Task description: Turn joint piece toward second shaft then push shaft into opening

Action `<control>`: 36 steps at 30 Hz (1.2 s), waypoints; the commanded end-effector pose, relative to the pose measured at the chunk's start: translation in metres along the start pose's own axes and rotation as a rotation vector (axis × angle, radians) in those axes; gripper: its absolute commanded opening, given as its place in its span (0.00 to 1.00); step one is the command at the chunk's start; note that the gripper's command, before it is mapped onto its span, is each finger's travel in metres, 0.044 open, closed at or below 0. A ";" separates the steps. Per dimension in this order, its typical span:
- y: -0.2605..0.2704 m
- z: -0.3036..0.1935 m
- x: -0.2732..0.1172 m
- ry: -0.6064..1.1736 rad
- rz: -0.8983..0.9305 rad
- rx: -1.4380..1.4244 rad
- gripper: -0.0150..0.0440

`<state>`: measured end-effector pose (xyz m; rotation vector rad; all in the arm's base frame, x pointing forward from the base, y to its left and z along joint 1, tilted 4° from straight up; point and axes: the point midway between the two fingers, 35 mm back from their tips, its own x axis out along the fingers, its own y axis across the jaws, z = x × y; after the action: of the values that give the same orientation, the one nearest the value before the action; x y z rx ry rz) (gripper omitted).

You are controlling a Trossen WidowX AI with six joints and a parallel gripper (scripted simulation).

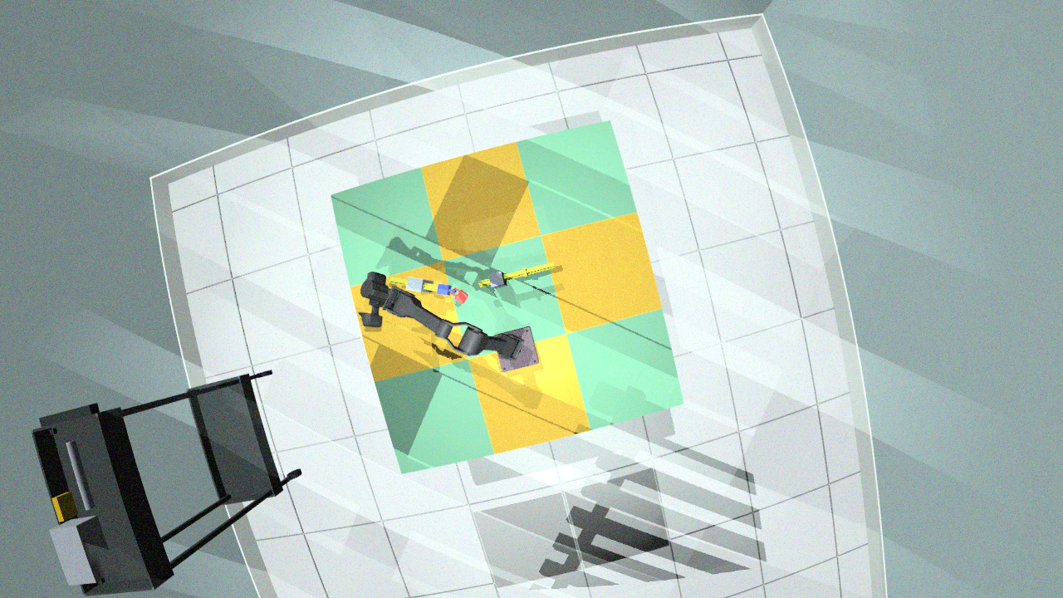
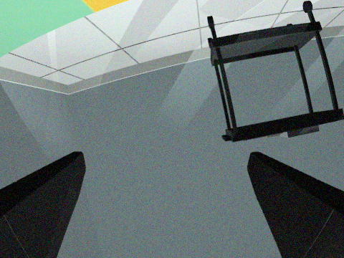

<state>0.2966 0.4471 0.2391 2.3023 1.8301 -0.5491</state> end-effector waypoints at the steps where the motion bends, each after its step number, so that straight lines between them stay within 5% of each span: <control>1: 0.000 0.000 0.000 -0.002 -0.001 -0.005 0.98; 36: 0.011 -0.013 -0.022 -0.292 -0.294 -0.784 1.00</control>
<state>0.3046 0.4455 0.2570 1.4300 1.8507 -0.1479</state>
